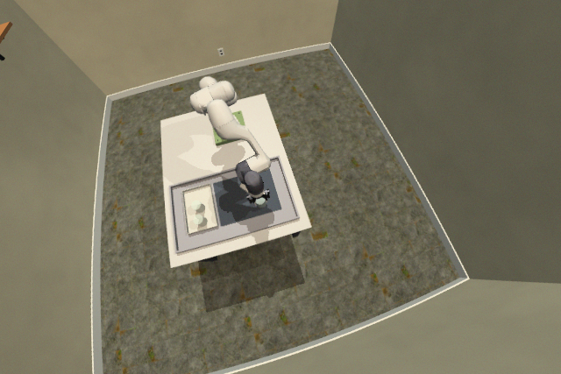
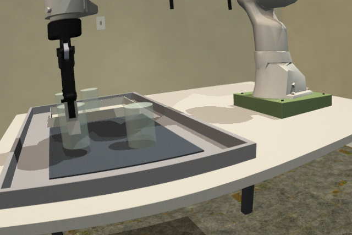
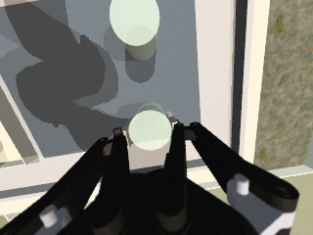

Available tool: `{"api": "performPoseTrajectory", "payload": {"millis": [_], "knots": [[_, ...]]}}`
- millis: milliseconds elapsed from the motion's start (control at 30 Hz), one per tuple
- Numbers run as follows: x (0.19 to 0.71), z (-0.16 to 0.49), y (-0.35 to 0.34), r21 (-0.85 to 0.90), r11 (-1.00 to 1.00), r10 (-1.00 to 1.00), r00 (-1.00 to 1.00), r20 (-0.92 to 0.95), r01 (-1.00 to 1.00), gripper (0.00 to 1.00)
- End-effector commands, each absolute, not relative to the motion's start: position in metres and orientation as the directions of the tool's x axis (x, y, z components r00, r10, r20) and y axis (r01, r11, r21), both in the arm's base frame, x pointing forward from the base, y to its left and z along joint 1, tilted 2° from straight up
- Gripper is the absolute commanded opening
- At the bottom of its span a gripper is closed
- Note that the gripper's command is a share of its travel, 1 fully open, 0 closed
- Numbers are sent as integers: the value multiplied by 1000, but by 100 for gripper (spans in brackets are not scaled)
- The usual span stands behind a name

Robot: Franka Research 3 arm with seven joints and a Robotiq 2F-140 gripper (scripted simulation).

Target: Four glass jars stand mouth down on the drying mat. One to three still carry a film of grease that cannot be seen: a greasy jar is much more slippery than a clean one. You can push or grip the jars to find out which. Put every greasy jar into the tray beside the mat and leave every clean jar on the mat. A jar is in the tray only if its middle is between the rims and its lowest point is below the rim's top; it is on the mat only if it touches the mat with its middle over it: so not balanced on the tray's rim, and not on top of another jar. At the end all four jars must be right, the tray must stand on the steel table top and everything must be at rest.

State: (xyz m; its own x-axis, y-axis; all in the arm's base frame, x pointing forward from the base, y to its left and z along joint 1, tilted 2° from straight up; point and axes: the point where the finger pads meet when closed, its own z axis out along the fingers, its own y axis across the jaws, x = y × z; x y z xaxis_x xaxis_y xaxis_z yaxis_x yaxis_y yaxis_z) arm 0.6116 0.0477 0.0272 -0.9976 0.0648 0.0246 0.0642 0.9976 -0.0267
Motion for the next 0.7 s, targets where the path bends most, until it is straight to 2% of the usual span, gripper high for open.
{"api": "performPoseTrajectory", "payload": {"millis": [0, 667], "knots": [[611, 38, 49, -25, 998, 66, -997, 30, 66, 0], [612, 80, 50, -25, 998, 66, -997, 30, 66, 0]]}}
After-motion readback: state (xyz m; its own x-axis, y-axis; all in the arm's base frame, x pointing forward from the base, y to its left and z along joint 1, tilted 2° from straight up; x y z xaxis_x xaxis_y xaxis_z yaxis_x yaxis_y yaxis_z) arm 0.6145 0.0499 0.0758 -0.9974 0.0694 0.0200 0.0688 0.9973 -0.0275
